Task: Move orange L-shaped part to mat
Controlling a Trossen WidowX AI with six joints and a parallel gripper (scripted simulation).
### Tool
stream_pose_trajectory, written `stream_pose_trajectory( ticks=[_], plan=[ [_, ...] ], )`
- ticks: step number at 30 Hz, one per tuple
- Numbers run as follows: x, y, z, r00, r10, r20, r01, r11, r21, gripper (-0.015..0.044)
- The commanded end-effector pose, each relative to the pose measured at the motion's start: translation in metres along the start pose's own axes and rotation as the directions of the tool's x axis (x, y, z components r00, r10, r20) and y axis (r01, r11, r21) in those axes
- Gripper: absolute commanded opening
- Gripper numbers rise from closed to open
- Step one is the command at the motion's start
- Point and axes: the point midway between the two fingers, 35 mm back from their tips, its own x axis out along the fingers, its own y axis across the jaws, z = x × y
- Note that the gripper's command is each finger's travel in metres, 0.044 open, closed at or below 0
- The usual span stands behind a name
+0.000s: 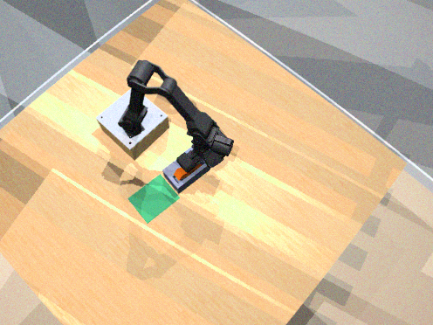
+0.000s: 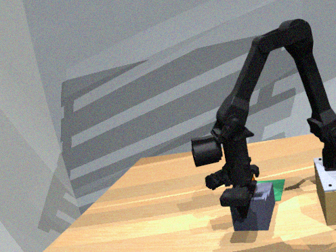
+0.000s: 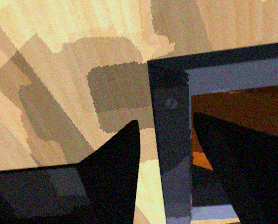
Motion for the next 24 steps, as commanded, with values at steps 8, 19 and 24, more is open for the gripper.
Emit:
stream_pose_trajectory(
  ticks=[8,19,24],
  plan=[
    [0.0093,-0.0023,-0.0041,1.0,-0.007,-0.013,0.007,1.0,0.005,0.018],
    [0.0093,-0.0023,-0.0041,1.0,-0.007,-0.013,0.007,1.0,0.005,0.018],
    [0.0077,-0.0003,-0.0012,1.0,0.0,-0.004,0.0,1.0,0.0,0.018]
  ],
)
